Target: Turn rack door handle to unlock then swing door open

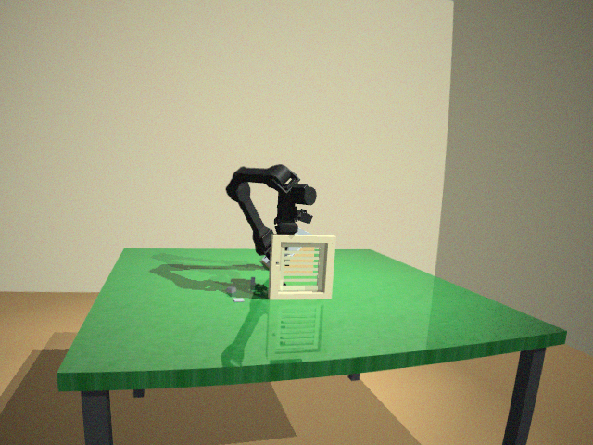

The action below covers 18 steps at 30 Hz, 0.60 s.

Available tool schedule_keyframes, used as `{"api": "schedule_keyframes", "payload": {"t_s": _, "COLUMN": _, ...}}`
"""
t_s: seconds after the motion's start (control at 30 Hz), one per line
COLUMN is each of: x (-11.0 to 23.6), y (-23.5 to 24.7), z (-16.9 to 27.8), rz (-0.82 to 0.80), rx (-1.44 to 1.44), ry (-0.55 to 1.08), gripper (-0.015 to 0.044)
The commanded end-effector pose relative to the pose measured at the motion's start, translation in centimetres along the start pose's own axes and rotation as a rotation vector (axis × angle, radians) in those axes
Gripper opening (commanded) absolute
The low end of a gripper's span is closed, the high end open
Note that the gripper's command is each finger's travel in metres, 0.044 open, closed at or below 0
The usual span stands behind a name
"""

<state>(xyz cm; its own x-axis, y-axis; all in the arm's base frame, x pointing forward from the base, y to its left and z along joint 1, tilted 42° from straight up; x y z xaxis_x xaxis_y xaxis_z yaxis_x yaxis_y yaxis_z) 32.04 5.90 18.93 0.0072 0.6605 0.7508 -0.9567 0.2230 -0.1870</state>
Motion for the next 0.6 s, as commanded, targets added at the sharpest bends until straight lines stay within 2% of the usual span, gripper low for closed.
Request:
{"api": "schedule_keyframes", "payload": {"t_s": 0.0, "x": -0.12, "y": -0.05, "z": -0.1, "rz": -0.002, "rx": 0.219, "ry": 0.001, "gripper": 0.0292}}
{"api": "schedule_keyframes", "payload": {"t_s": 0.33, "x": -0.12, "y": -0.05, "z": -0.1, "rz": -0.002, "rx": 0.293, "ry": 0.0, "gripper": 0.0292}}
{"api": "schedule_keyframes", "payload": {"t_s": 0.57, "x": -0.12, "y": -0.05, "z": -0.1, "rz": -0.002, "rx": 0.293, "ry": 0.0, "gripper": 0.0245}}
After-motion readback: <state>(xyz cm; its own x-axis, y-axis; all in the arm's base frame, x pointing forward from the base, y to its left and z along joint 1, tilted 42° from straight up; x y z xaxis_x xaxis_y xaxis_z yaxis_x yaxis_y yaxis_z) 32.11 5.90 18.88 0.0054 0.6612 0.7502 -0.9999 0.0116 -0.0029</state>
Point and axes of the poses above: the point midway between the two fingers, 35 mm back from their tips, its own x axis back along the fingers, its own y axis across the jaws, z = x × y, the point moved 5 cm from there along x, back along the fingers, and after that the axes turned 4 degrees about -x, right-handed, at the moved point
